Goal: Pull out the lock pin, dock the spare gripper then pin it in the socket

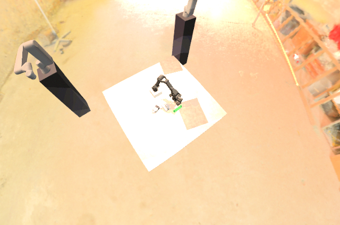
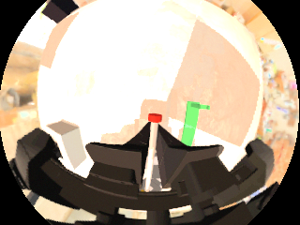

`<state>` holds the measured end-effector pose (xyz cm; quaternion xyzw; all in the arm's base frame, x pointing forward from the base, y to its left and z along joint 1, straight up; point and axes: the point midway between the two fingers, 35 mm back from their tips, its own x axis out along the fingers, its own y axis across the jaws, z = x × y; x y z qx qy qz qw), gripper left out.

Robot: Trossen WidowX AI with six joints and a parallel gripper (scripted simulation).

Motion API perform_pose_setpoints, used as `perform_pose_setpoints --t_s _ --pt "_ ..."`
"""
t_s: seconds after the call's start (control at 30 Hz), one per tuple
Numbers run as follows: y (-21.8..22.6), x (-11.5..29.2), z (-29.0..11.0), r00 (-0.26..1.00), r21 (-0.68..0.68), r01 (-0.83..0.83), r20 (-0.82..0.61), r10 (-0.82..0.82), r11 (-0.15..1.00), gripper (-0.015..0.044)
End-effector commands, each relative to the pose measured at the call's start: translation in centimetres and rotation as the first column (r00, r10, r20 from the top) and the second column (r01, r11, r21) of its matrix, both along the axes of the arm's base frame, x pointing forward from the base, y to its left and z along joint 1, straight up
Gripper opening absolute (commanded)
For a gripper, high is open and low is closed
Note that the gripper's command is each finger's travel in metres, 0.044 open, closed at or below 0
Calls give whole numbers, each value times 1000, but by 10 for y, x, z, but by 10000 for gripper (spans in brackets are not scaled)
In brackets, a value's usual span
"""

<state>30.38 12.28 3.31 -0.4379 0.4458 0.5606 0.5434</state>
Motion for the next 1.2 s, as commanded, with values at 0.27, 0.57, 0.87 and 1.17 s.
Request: perform_pose_setpoints --t_s 0.27,0.57,0.87,1.17 --pt "9 3 3 1000 0 3 -4 -3 1000 0" --pt "15 3 5 1000 -2 2 -12 -2 1000 0" --pt "21 3 7 1000 -4 2 -20 -2 1000 0" --pt "27 2 8 1000 -5 1 -27 -1 1000 0"
